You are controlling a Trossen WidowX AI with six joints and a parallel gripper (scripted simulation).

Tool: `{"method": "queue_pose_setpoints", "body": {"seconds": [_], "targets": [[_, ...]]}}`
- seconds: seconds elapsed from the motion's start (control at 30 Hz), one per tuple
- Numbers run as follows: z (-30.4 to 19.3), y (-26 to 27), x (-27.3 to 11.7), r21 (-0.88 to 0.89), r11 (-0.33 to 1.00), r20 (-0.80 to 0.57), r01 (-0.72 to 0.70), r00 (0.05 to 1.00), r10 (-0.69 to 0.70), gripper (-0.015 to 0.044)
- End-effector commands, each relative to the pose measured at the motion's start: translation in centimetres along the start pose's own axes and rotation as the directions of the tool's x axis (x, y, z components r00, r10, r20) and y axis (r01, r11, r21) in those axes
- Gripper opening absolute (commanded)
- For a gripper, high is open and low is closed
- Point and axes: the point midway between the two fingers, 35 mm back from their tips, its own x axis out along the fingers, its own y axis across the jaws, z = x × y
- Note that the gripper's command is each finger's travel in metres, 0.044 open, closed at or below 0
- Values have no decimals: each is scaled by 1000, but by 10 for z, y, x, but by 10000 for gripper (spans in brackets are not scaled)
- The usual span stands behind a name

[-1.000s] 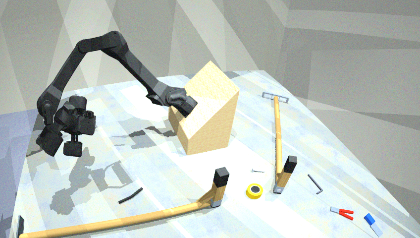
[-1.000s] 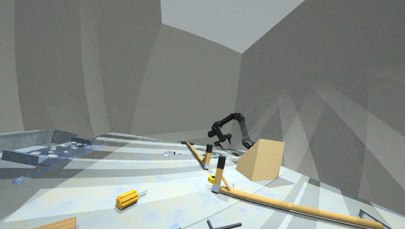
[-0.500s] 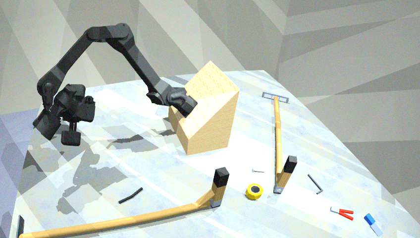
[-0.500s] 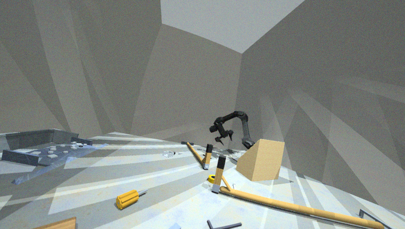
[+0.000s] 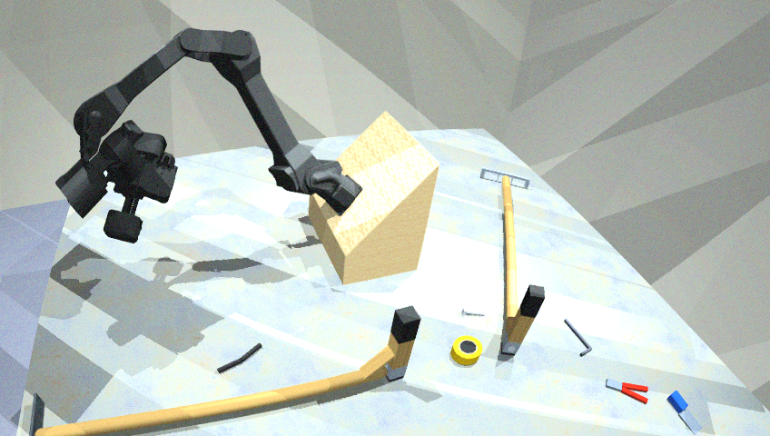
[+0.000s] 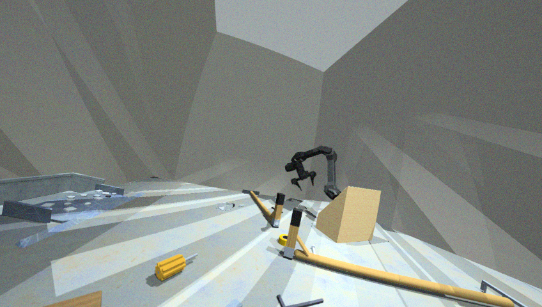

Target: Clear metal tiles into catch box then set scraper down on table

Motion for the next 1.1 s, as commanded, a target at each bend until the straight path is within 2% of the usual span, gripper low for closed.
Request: {"method": "queue_pose_setpoints", "body": {"seconds": [0.0, 0.47, 1.07], "targets": [[0, 9, -4, 134, 990, 34, 38, 999, -43, 440], [3, 37, -25, 541, 832, 95, 124, 974, -207, 440], [8, 64, -67, 884, 436, 45, 168, 898, -438, 440]]}}
